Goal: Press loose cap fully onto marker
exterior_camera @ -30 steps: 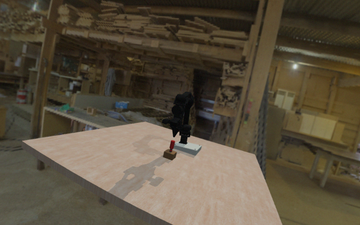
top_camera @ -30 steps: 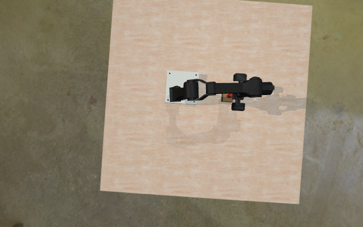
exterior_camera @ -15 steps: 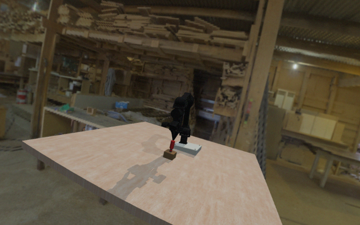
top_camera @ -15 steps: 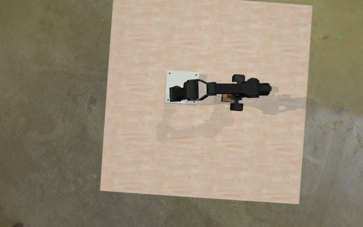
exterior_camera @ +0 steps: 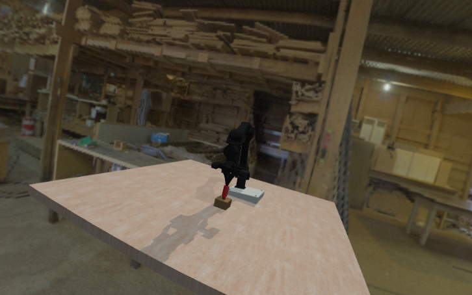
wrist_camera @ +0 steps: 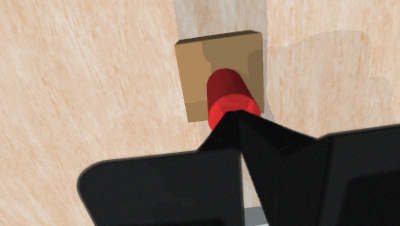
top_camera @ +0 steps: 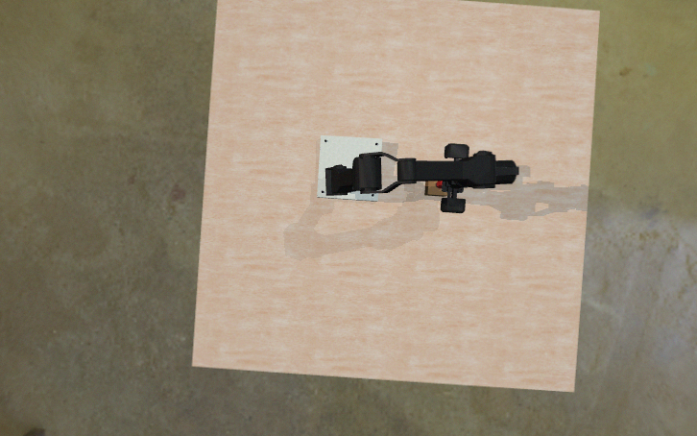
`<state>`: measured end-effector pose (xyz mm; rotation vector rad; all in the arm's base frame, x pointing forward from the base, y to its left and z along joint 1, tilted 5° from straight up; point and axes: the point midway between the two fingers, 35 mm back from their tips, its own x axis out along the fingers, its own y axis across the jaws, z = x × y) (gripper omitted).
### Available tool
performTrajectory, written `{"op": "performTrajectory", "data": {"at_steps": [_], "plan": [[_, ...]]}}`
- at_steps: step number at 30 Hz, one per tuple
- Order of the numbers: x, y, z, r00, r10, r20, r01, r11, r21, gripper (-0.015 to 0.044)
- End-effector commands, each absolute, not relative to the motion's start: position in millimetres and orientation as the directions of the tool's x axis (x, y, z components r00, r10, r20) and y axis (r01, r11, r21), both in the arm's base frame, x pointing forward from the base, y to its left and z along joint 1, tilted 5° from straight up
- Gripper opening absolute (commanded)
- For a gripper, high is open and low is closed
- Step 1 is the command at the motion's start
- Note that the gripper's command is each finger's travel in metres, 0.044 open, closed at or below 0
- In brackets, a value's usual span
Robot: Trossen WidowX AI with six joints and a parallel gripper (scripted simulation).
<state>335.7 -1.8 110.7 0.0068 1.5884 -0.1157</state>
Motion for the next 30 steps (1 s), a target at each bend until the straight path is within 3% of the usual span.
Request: {"op": "performTrajectory", "data": {"at_steps": [1,8,12,28,30], "plan": [[338,-2,118,-0.016,-0.07,-0.997,0.077,0.994,-0.071,0.0],[338,4,193,0.002,-0.069,-0.998,0.069,0.995,-0.069,0.0],[337,5,200,0.004,-0.069,-0.998,0.068,0.995,-0.069,0.0],[337,5,200,0.004,-0.069,-0.998,0.068,0.995,-0.069,0.042],[337,5,200,0.004,-0.069,-0.998,0.068,0.995,-0.069,0.044]]}}
